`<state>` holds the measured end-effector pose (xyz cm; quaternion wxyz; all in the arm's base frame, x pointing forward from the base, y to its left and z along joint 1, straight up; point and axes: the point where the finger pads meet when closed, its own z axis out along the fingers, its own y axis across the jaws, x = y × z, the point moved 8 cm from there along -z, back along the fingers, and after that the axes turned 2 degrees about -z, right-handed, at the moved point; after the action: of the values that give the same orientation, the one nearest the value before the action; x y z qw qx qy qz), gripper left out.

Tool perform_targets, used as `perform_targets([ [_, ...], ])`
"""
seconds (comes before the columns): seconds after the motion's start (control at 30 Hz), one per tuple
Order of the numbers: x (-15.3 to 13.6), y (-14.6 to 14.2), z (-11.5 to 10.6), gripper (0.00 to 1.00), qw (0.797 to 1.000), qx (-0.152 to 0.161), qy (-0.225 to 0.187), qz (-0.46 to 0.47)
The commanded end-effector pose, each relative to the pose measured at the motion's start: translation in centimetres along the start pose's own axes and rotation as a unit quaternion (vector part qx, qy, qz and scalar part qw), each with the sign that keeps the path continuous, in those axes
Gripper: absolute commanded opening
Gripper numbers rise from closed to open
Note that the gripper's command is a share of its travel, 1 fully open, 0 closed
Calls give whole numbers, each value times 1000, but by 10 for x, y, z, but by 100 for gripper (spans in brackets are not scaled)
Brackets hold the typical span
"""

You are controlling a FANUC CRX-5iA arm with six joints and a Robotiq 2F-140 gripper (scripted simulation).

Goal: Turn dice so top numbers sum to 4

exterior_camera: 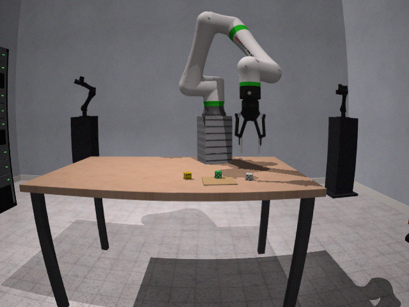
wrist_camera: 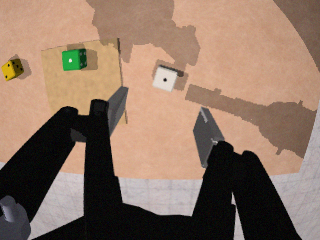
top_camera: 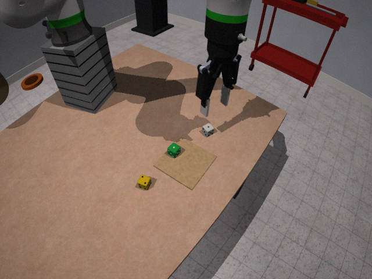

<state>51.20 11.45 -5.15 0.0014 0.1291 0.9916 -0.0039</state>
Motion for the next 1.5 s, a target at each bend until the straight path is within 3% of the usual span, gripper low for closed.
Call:
perform_targets([
  [0.0, 0, 0, 0, 100, 1000, 0, 0, 0],
  [0.27, 1, 0, 2, 100, 1000, 0, 0, -1],
  [0.5, 11, 0, 27, 100, 1000, 0, 0, -17],
  [0.53, 11, 0, 27, 28, 1000, 0, 0, -17],
  [1.47, 11, 0, 27, 28, 1000, 0, 0, -17],
])
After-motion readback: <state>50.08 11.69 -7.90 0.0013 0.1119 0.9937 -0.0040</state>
